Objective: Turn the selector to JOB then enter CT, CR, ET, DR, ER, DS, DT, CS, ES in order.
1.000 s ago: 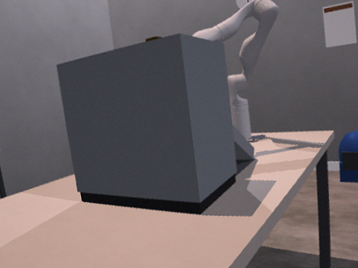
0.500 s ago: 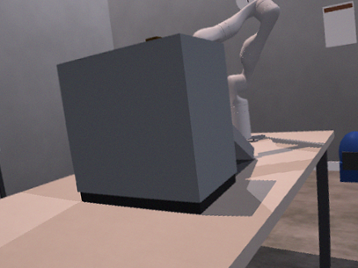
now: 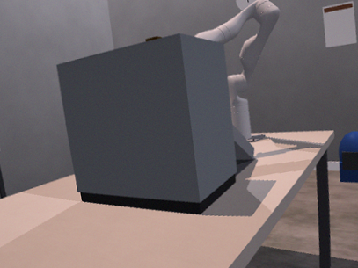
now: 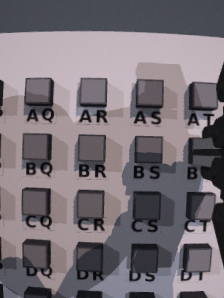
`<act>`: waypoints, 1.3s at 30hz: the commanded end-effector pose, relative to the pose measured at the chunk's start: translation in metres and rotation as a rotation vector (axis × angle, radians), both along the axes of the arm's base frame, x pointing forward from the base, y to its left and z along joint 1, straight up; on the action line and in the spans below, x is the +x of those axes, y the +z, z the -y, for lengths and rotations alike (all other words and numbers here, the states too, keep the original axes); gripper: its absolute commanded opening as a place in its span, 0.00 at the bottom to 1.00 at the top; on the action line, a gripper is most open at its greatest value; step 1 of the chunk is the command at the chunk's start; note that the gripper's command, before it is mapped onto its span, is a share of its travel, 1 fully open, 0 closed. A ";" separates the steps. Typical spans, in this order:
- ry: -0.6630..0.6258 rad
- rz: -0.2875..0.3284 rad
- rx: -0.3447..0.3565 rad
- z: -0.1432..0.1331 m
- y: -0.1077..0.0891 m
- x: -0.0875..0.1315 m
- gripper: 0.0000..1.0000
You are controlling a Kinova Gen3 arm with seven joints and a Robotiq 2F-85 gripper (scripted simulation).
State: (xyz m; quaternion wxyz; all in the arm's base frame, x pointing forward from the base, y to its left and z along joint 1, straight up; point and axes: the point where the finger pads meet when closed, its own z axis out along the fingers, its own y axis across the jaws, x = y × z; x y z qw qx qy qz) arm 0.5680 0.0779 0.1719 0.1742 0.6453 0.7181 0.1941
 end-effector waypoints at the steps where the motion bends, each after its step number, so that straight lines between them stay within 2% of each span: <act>1: 0.000 0.006 -0.007 0.002 -0.001 0.003 0.10; 39: 0.002 0.006 -0.008 0.002 -0.005 0.006 0.10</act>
